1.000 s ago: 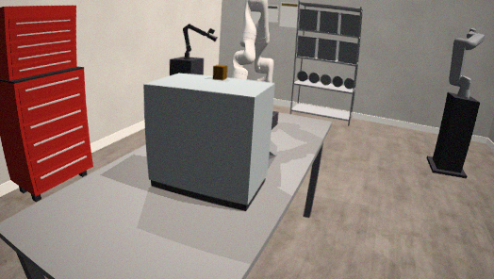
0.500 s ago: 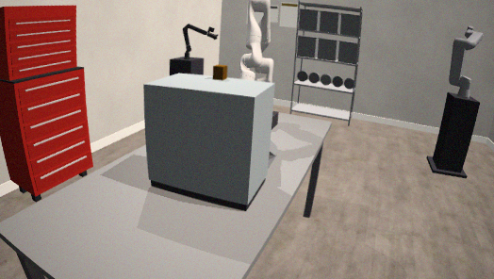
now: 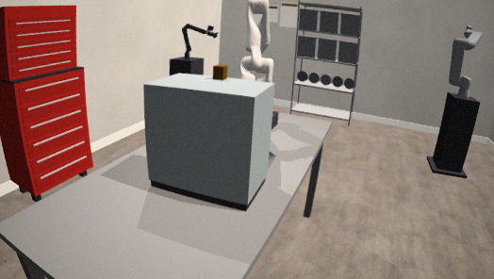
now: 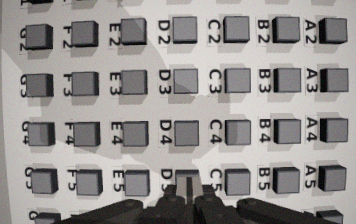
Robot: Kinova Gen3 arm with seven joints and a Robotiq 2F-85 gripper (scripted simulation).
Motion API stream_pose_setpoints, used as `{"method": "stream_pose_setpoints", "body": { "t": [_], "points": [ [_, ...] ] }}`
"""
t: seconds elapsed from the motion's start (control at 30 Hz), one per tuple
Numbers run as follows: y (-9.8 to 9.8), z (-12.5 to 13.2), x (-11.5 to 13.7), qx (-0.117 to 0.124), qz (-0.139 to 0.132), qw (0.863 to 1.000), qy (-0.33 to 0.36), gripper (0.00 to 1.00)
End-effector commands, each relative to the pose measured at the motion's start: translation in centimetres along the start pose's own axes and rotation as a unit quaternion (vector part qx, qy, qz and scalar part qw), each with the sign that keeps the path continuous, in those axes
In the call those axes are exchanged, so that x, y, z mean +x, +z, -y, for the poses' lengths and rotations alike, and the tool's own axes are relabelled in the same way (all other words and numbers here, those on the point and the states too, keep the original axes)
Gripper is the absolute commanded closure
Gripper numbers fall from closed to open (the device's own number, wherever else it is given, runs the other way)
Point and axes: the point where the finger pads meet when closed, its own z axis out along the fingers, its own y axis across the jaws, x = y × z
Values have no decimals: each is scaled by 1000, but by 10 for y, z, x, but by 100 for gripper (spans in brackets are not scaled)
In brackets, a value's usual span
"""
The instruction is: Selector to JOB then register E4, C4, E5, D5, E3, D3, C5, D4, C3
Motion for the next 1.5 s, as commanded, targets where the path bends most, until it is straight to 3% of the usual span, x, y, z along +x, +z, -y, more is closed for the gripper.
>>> {"method": "stream_pose_setpoints", "body": {
  "t": [0.0,1.47],
  "points": [
    [6,-2,-1,-2,0,1000,1,90],
    [14,-1,0,0,0,1000,1,90]
  ]
}}
